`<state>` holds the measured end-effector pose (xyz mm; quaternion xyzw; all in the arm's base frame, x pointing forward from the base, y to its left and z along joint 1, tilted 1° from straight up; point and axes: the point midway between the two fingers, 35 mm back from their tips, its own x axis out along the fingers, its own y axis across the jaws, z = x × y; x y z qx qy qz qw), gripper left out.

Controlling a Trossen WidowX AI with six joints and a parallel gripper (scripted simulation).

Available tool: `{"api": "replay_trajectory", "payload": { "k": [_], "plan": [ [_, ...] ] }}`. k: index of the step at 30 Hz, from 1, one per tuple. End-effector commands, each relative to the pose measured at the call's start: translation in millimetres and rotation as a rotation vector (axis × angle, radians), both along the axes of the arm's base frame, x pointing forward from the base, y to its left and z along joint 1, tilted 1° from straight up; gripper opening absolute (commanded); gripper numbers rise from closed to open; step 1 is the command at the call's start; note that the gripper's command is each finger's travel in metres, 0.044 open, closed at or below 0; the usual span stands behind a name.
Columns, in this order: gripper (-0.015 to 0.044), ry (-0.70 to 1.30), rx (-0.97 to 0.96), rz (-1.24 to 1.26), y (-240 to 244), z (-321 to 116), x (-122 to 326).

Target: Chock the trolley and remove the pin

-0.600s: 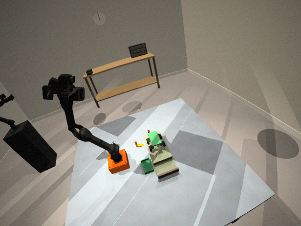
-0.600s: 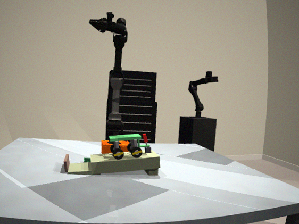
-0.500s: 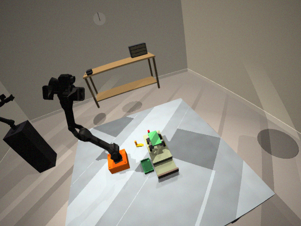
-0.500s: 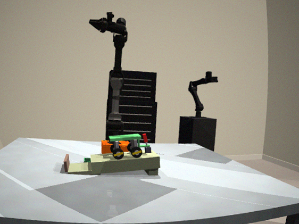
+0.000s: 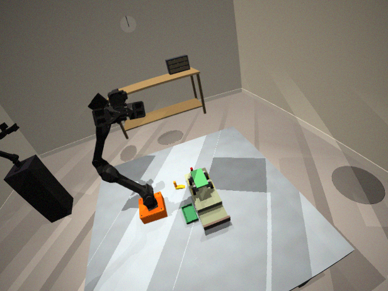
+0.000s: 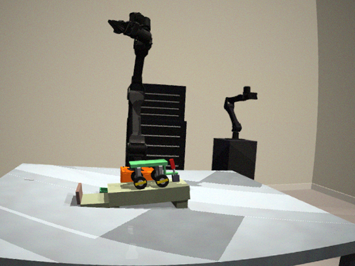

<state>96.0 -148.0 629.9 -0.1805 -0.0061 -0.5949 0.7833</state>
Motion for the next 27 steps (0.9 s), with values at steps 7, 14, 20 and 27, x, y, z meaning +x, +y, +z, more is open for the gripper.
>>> {"api": "replay_trajectory", "payload": {
  "k": [7, 14, 20, 27],
  "plan": [
    [0.0190, -0.114, 0.198, 0.370, 23, -60, 111],
    [0.0190, -0.157, 0.426, 0.573, 54, -117, 170],
    [0.0190, -0.176, 0.670, 0.682, 86, -175, 207],
    [0.0190, -0.197, 0.987, 0.708, 124, -244, 231]
  ]
}}
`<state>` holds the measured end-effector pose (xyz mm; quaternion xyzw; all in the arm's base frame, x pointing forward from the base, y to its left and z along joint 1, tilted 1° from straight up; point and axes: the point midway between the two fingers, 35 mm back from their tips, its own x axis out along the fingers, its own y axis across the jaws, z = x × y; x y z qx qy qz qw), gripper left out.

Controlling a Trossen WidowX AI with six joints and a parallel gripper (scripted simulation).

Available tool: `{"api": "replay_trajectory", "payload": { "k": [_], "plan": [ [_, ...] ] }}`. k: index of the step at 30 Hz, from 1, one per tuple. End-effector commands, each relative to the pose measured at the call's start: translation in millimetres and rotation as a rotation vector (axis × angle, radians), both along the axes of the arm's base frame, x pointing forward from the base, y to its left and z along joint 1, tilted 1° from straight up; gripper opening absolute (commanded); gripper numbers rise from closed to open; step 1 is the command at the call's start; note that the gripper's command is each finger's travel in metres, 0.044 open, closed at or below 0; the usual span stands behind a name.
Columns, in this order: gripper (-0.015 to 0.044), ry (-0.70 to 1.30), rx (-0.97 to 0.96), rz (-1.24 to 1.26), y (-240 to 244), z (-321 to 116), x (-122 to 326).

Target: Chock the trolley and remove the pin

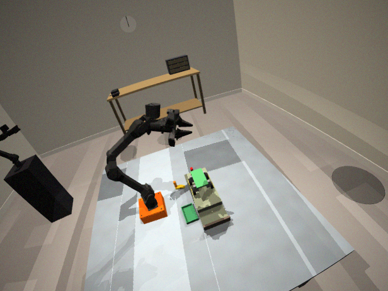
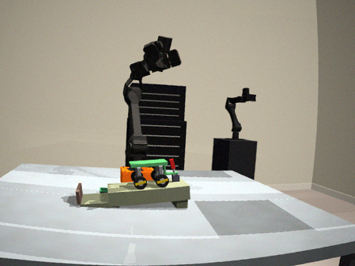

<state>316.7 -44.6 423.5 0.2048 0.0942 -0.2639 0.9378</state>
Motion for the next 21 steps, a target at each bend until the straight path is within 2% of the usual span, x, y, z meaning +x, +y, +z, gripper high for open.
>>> {"api": "replay_trajectory", "payload": {
  "k": [1, 11, 21],
  "plan": [
    [0.0190, 0.056, 0.204, 0.034, 26, -47, 13],
    [0.0190, 0.229, 0.622, -0.031, 79, -146, 10],
    [0.0190, 0.442, 0.963, -0.285, 121, -236, -27]
  ]
}}
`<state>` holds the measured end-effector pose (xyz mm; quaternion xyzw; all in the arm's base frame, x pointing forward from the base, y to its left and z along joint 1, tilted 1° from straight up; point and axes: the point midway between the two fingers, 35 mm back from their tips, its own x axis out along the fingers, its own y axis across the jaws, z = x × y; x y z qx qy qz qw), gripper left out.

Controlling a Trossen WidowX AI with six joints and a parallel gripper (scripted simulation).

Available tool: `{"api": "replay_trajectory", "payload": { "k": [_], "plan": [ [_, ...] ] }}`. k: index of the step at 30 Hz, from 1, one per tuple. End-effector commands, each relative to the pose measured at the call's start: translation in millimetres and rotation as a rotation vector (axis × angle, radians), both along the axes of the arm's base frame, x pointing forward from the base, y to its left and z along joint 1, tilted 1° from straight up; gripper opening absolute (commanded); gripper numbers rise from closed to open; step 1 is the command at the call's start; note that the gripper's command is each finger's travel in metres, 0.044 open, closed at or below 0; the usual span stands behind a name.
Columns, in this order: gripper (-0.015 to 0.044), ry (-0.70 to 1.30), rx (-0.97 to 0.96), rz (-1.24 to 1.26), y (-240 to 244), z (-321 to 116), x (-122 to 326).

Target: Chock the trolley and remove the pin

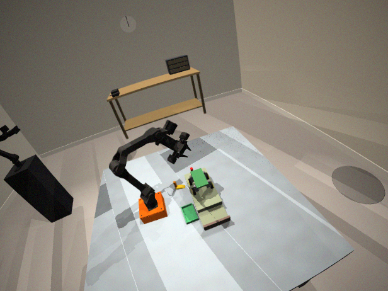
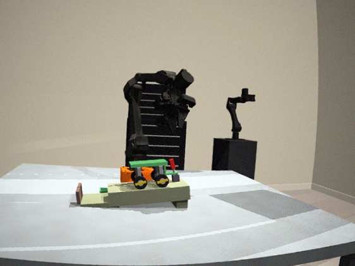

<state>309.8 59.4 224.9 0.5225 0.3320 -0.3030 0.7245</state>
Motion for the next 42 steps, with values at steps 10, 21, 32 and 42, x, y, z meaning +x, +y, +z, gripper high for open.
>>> {"api": "replay_trajectory", "payload": {
  "k": [10, 21, 32, 42],
  "plan": [
    [0.0190, 0.453, 0.297, -0.440, 42, -110, -83],
    [0.0190, 0.586, 0.317, -0.632, 48, -134, -117],
    [0.0190, 0.586, 0.317, -0.632, 48, -154, -116],
    [0.0190, 0.587, 0.317, -0.632, 48, -179, -117]
  ]
}}
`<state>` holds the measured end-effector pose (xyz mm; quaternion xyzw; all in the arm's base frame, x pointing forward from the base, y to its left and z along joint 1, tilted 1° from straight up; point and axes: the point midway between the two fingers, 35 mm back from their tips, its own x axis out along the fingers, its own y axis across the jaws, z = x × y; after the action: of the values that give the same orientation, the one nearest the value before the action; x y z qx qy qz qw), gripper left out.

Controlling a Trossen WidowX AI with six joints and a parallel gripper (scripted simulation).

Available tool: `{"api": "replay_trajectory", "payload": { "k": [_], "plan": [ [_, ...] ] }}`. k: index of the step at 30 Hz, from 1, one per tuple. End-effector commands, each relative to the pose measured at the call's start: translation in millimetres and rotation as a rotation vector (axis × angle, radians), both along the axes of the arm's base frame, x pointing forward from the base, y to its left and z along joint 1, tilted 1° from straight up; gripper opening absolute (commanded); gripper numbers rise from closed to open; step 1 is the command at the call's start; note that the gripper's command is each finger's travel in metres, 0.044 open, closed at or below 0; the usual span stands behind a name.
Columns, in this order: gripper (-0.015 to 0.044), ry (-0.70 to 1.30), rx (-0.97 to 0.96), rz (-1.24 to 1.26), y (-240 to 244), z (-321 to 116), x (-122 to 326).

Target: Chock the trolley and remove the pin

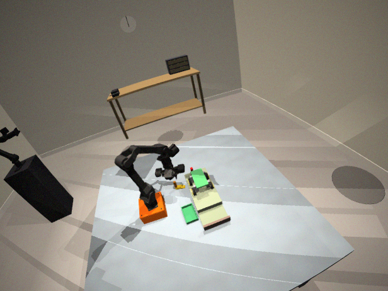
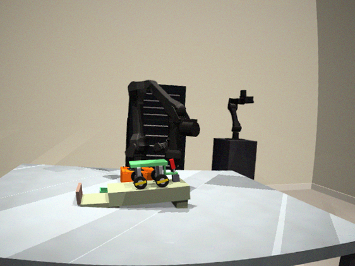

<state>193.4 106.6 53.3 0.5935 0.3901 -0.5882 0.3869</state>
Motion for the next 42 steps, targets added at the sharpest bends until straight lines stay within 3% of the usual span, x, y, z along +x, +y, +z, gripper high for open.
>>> {"api": "replay_trajectory", "payload": {
  "k": [1, 42],
  "plan": [
    [0.0190, 0.003, 0.004, -0.007, 1, -8, -1],
    [0.0190, 0.003, 0.004, -0.007, 1, -59, -1]
  ]
}}
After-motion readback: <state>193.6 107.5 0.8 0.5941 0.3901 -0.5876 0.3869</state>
